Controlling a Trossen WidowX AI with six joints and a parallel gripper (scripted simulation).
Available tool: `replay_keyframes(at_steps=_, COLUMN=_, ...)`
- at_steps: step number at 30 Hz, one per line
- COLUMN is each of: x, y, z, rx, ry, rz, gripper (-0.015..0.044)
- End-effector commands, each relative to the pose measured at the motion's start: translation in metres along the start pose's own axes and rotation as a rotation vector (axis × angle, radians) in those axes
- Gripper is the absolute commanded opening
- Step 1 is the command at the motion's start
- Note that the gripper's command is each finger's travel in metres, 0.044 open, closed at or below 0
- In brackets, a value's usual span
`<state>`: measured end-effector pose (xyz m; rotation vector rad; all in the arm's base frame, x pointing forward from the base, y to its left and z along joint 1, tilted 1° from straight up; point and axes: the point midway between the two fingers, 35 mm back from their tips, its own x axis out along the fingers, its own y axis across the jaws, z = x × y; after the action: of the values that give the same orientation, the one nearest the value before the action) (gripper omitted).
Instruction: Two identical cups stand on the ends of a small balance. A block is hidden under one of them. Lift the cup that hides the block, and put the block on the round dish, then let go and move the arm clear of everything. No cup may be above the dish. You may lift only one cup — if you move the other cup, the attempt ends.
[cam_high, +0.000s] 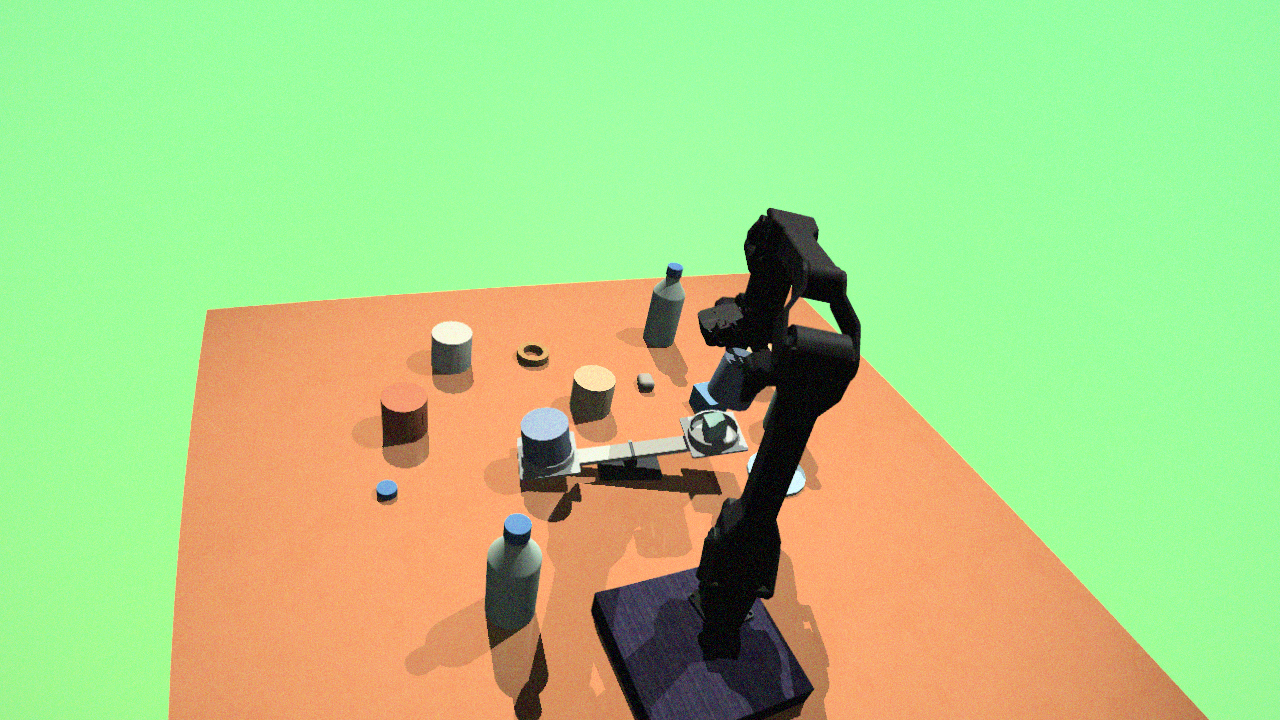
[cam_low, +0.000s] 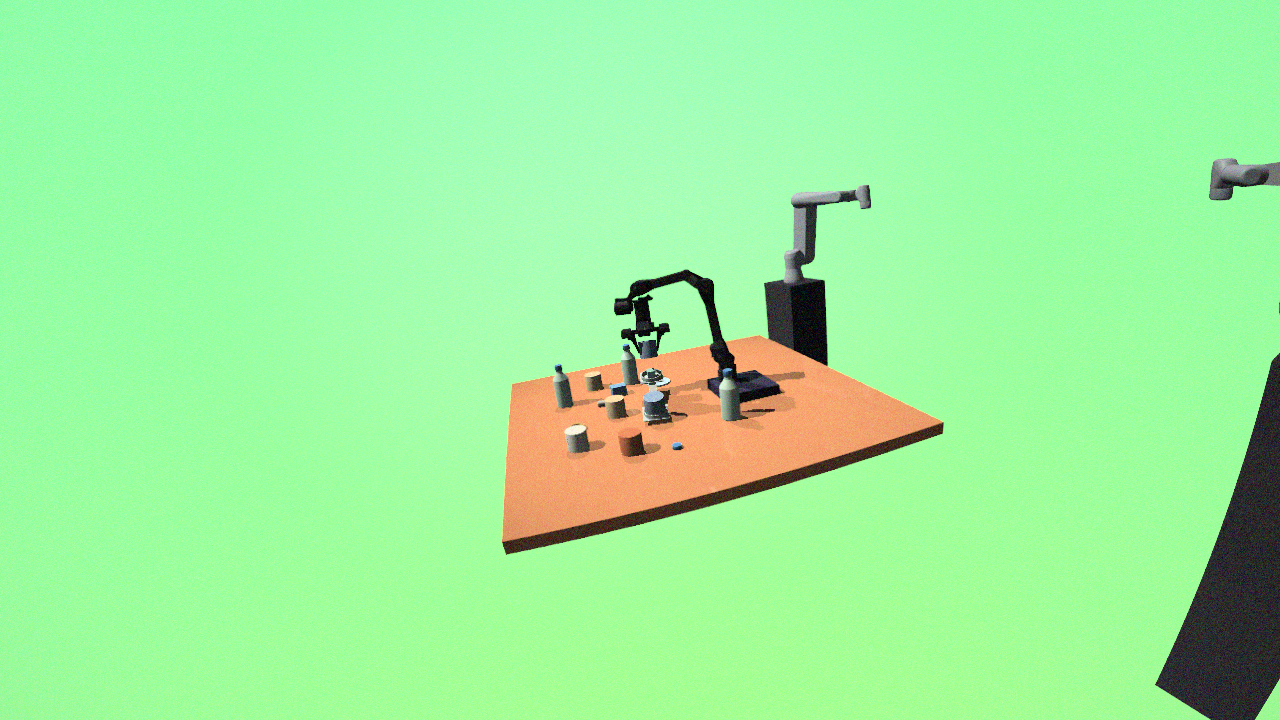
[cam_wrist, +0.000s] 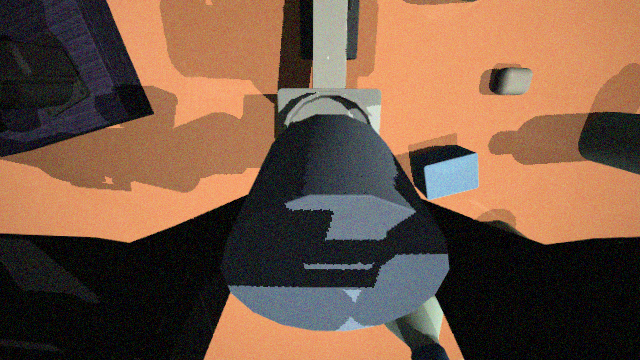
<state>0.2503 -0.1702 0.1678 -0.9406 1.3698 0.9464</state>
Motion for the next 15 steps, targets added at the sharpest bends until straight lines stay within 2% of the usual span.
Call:
replay_keyframes(at_steps=1, x=0.000, y=-0.001, z=0.000, rx=0.000, ry=0.001, rz=-0.003, gripper=0.0000)
replay_keyframes(at_steps=8, x=0.000, y=0.000, z=-0.001, rx=0.000, ry=0.001, rz=-0.003, gripper=0.0000)
replay_keyframes(at_steps=15, x=0.016, y=0.008, z=-0.038, rx=0.000, ry=0.004, rz=-0.005, gripper=0.0000)
